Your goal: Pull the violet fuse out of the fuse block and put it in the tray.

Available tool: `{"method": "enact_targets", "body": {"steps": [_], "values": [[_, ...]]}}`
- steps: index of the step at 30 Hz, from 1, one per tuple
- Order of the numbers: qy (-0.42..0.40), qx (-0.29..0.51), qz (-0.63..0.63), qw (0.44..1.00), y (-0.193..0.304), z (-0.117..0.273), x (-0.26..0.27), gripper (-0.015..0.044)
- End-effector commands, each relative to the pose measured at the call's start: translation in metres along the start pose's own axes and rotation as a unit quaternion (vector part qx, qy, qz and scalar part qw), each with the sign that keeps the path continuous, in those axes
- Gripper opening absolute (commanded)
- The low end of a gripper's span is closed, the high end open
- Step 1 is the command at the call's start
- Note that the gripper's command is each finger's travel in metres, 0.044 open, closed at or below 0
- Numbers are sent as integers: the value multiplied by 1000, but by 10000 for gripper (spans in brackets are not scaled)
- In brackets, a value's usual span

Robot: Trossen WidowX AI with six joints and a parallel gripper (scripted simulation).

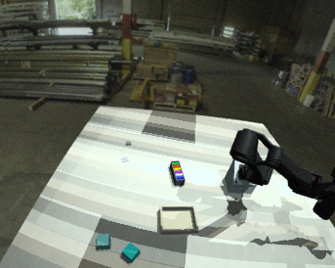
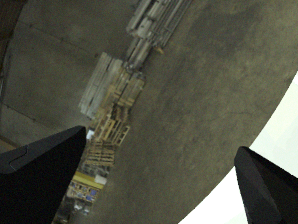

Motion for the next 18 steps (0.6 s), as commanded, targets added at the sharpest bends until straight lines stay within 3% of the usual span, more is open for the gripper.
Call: {"method": "enact_targets", "body": {"steps": [1, 13, 18], "values": [[2, 0, -1, 1000, 0, 0, -1, 374], [169, -65, 21, 983, -54, 12, -77, 60], [250, -91, 46, 963, -83, 32, -112, 60]]}}
Point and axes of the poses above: the point midway between the two fingers, 35 mm back from their tips, its own z axis back along the fingers, its own x axis across the jaws, y = z × x, the point moved 4 cm from there along z, back along the fingers, and after that the axes turned 11 degrees about -z, right-handed, at the moved point
